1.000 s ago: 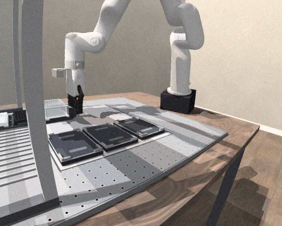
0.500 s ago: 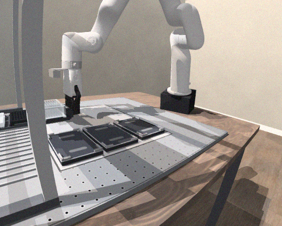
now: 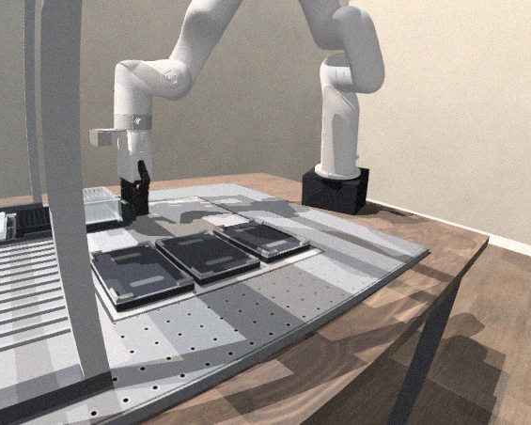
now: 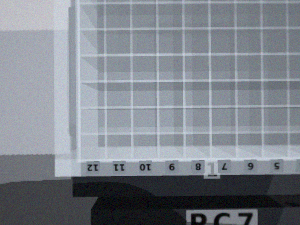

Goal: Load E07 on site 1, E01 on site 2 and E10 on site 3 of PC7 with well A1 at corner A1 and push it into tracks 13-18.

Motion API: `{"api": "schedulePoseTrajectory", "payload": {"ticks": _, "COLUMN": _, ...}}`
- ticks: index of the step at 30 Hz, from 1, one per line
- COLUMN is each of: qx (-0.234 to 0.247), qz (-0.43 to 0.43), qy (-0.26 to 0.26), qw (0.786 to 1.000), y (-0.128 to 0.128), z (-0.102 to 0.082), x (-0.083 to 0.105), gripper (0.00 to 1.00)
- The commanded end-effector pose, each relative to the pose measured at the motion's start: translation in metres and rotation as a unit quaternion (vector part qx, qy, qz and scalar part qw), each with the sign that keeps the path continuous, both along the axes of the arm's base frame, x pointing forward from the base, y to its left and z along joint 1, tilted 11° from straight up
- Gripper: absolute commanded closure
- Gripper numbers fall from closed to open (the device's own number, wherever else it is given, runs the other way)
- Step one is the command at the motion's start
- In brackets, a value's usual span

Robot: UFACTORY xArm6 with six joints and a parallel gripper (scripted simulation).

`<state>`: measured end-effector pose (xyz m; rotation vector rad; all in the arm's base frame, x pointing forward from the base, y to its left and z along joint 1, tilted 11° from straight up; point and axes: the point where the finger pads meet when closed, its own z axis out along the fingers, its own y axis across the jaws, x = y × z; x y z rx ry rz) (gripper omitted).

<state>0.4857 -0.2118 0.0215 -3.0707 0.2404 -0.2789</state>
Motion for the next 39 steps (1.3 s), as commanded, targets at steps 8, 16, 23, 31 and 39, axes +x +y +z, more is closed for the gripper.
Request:
{"api": "schedulePoseTrajectory", "payload": {"ticks": 8, "qx": -0.001, "qz": 0.0, "qy": -0.002, "qw": 1.0, "y": -0.0012, "z": 0.0023, "x": 0.0044, "gripper": 0.18}}
{"api": "schedulePoseTrajectory", "payload": {"ticks": 16, "qx": -0.001, "qz": 0.0, "qy": -0.002, "qw": 1.0, "y": -0.0016, "z": 0.0028, "x": 0.0071, "gripper": 0.18}}
{"api": "schedulePoseTrajectory", "payload": {"ticks": 23, "qx": -0.001, "qz": 0.0, "qy": -0.002, "qw": 1.0, "y": -0.0019, "z": 0.0031, "x": 0.0087, "gripper": 0.18}}
{"api": "schedulePoseTrajectory", "payload": {"ticks": 31, "qx": -0.001, "qz": 0.0, "qy": -0.002, "qw": 1.0, "y": -0.0023, "z": 0.0035, "x": 0.0113, "gripper": 0.18}}
{"api": "schedulePoseTrajectory", "payload": {"ticks": 39, "qx": -0.001, "qz": 0.0, "qy": -0.002, "qw": 1.0, "y": -0.002, "z": 0.0032, "x": 0.0098, "gripper": 0.18}}
